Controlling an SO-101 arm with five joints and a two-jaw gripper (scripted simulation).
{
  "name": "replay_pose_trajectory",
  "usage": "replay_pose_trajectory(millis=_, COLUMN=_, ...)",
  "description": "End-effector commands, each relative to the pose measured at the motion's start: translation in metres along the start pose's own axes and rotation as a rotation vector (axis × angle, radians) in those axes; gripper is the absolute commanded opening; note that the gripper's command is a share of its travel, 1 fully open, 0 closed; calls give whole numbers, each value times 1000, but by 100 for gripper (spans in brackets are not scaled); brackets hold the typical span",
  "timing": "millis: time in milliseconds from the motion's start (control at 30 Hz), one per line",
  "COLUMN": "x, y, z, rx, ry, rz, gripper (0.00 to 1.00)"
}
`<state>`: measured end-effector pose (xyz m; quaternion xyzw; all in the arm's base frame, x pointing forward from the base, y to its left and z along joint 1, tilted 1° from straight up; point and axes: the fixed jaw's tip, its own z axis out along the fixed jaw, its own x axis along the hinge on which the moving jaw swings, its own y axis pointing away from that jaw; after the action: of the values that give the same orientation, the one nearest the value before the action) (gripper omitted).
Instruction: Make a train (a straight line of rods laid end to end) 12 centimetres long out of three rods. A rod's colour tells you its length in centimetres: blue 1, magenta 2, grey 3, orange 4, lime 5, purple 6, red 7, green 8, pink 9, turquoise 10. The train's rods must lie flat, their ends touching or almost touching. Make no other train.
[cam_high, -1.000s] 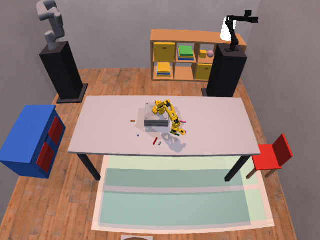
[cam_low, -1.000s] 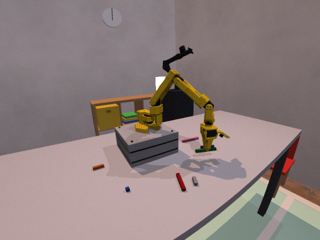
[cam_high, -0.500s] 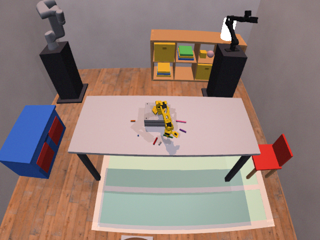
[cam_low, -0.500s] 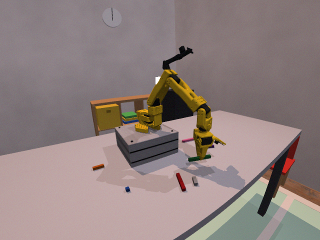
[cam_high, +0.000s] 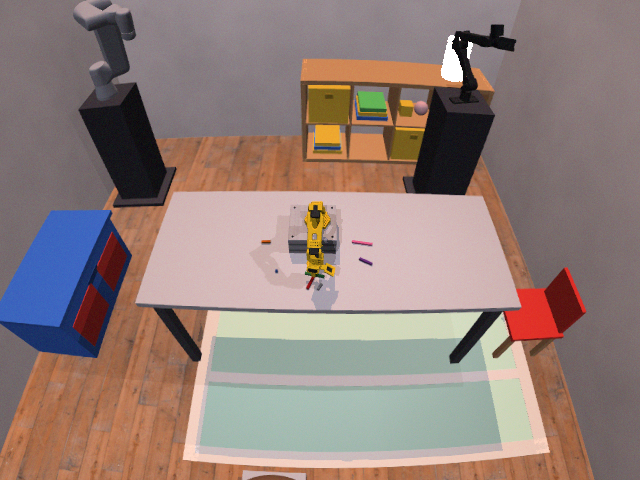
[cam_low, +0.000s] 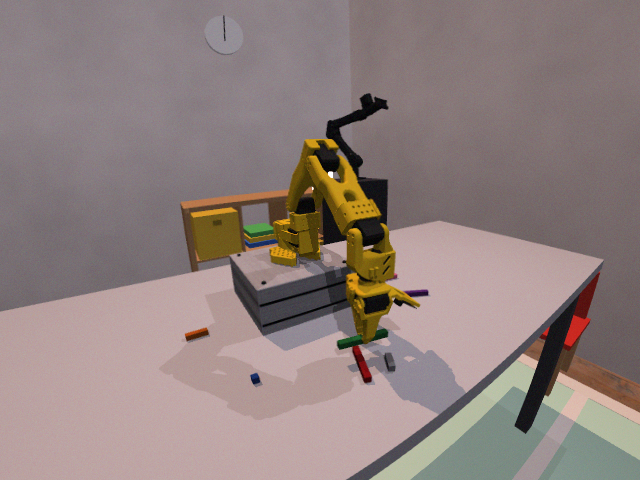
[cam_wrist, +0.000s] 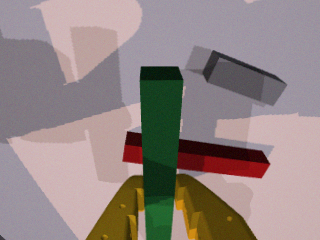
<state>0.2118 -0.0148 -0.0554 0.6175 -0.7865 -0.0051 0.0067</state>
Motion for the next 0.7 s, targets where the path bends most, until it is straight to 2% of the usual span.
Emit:
replay_pose_trajectory(millis=0, x=27, y=-6, z=-2, rx=27, ry=-4, rz=-51, gripper=0)
replay_pose_trajectory(millis=67, x=40, y=-6, z=-2, rx=27, ry=-3, rz=-71, gripper=0)
replay_pose_trajectory(millis=133, x=40, y=-6, z=-2, rx=27, ry=-3, rz=-71, gripper=0)
replay_pose_trajectory(millis=433, x=87, y=0, z=-1, rx=28, ry=0, rz=-142, gripper=0)
replay_pose_trajectory(millis=667, x=105, y=5, z=-1, rx=28, ry=2, rz=-171, gripper=0)
